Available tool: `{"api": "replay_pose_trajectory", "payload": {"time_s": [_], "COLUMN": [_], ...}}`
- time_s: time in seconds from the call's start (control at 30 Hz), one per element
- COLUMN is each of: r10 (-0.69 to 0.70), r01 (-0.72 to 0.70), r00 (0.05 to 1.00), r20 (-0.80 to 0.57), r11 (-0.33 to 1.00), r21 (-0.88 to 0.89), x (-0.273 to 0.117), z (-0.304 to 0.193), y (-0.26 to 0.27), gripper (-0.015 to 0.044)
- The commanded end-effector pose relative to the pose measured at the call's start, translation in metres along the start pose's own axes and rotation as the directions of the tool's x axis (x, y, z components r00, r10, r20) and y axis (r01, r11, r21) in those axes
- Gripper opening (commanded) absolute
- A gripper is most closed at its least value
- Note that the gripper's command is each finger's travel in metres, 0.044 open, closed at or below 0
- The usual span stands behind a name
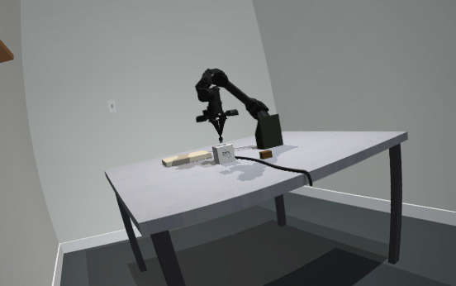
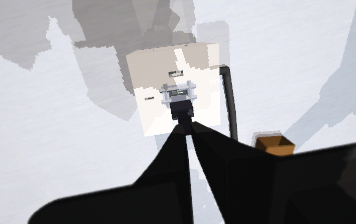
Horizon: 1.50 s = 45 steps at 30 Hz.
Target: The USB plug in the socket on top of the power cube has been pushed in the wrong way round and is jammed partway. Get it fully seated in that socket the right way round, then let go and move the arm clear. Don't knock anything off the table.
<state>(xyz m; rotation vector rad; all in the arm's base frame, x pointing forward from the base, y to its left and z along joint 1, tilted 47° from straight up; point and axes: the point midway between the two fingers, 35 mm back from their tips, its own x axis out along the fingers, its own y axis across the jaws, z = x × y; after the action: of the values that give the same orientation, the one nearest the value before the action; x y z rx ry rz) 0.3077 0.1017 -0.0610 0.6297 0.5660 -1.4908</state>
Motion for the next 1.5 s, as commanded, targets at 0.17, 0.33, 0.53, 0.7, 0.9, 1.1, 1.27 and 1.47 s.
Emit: {"api": "replay_pose_trajectory", "payload": {"time_s": [0.17, 0.33, 0.53, 0.7, 0.9, 1.1, 1.27, 1.47], "r10": [-0.002, -0.002, -0.001, 0.0, 0.0, 0.0, 0.0, 0.0], "r01": [0.002, 0.002, 0.001, 0.0, 0.0, 0.0, 0.0, -0.001], "r00": [1.0, 1.0, 1.0, 1.0, 1.0, 1.0, 1.0, 1.0], "r20": [-0.004, -0.004, -0.002, -0.001, 0.0, 0.0, 0.0, 0.0], "r11": [1.0, 1.0, 1.0, 0.991, 0.955, 0.897, 0.831, 0.734], "r21": [0.007, 0.007, -0.024, -0.135, -0.298, -0.442, -0.556, -0.679], "x": [-0.0067, -0.0101, -0.0097, -0.009, -0.0088, -0.0087, -0.0088, -0.0088], "z": [-0.0002, -0.0002, -0.0002, -0.0002, -0.0001, -0.0001, -0.0001, -0.0001], "y": [0.0004, 0.0004, 0.0002, 0.0001, 0.0, 0.0, 0.0, 0.0001], "gripper": [0.0, 0.0, 0.0, 0.0, 0.0, 0.0, 0.0, 0.0]}}
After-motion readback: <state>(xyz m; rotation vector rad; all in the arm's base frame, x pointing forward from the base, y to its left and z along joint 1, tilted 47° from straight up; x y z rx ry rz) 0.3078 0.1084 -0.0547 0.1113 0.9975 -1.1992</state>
